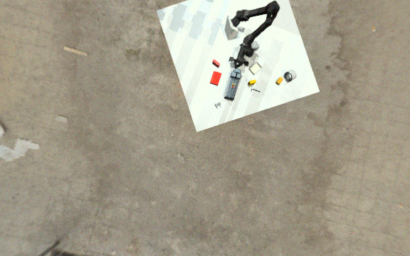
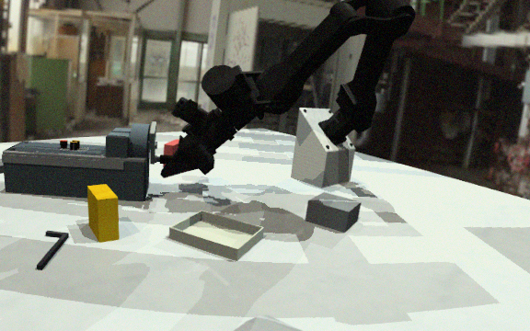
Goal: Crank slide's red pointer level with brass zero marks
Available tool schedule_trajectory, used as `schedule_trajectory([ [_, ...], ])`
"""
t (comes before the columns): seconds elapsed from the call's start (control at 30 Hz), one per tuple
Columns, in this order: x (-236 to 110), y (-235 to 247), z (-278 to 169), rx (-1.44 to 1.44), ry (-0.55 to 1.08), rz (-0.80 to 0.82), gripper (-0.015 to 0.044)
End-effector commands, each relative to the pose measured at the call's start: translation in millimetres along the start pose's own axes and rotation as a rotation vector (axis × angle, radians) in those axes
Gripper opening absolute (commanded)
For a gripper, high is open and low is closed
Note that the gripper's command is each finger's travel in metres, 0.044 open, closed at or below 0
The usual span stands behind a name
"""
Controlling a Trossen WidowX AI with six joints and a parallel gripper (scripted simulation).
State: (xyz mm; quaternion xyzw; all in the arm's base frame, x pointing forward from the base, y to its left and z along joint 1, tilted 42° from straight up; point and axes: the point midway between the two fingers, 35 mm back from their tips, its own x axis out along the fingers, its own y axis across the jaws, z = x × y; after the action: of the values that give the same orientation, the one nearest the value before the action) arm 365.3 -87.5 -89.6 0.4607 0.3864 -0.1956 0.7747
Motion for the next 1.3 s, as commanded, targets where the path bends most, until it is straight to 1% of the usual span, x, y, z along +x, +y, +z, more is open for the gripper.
schedule_trajectory([
  [0.0,2.5,8.9,-2.5,-0.01,0.009,0.014,0.0],
  [0.83,2.2,14.0,-2.0,-0.009,0.009,0.014,0.0],
  [0.87,0.6,5.1,-0.4,0.001,0.001,-0.006,0.0],
  [1.13,0.6,5.1,-0.4,0.001,0.001,-0.006,0.0],
  [1.27,0.6,5.1,-0.4,0.001,0.001,-0.006,0.0105],
])
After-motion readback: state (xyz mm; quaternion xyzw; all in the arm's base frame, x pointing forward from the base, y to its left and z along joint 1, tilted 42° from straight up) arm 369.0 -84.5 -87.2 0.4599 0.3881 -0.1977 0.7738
